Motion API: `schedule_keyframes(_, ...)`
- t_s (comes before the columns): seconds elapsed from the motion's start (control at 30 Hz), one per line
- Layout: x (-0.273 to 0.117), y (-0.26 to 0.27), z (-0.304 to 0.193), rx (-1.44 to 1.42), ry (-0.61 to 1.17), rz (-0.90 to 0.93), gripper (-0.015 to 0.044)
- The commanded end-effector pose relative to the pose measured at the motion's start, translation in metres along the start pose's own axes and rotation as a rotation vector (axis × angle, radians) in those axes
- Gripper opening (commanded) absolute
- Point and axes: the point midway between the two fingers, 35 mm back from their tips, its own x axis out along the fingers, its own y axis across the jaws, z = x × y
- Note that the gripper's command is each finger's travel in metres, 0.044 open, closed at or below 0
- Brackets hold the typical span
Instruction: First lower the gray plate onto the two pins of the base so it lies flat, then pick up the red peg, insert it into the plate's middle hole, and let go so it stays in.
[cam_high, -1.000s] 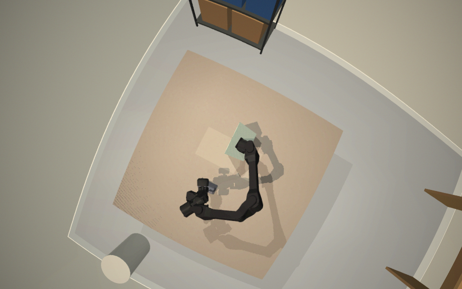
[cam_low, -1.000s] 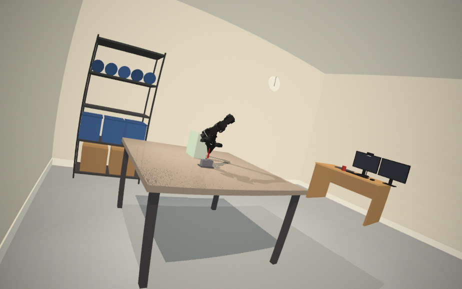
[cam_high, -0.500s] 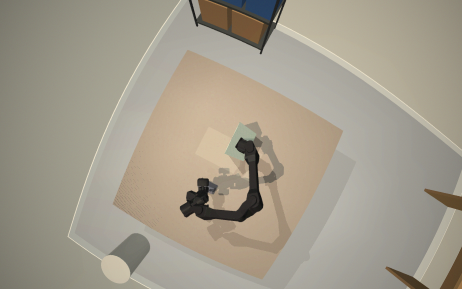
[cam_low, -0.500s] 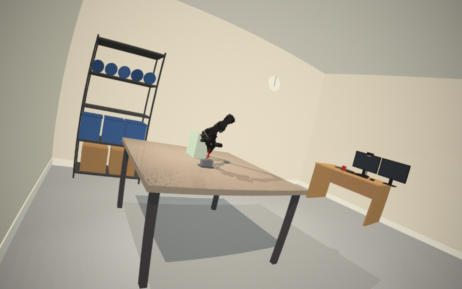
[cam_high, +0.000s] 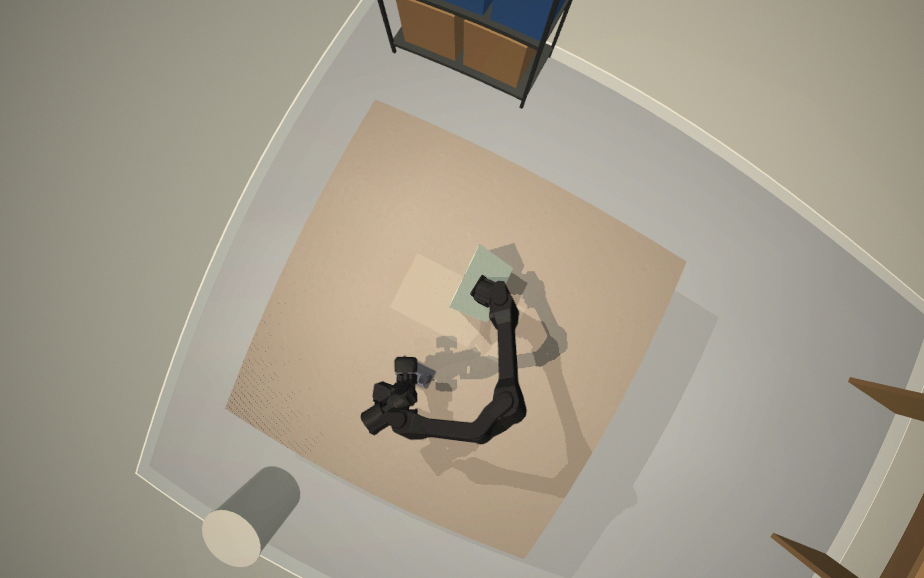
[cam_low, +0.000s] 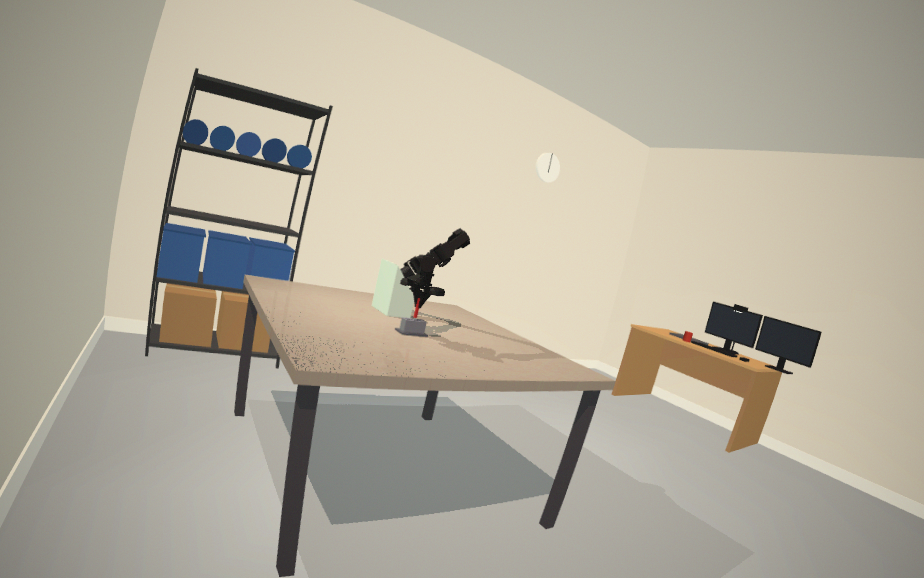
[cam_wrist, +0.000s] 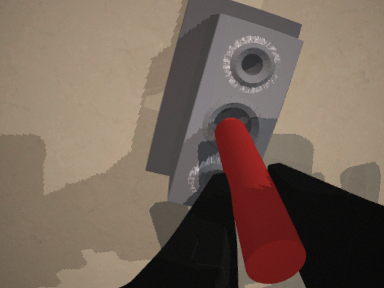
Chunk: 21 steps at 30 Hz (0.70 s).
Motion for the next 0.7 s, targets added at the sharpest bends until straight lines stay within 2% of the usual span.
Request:
schedule_keyframes(0.0, 0.0064, -0.0021, -0.0008, 0.009, 0.006, 0.0, 0.0)
schedule_keyframes(0.67, 0.0096, -0.0007, -0.0005, -0.002, 0.0, -0.003, 0.0)
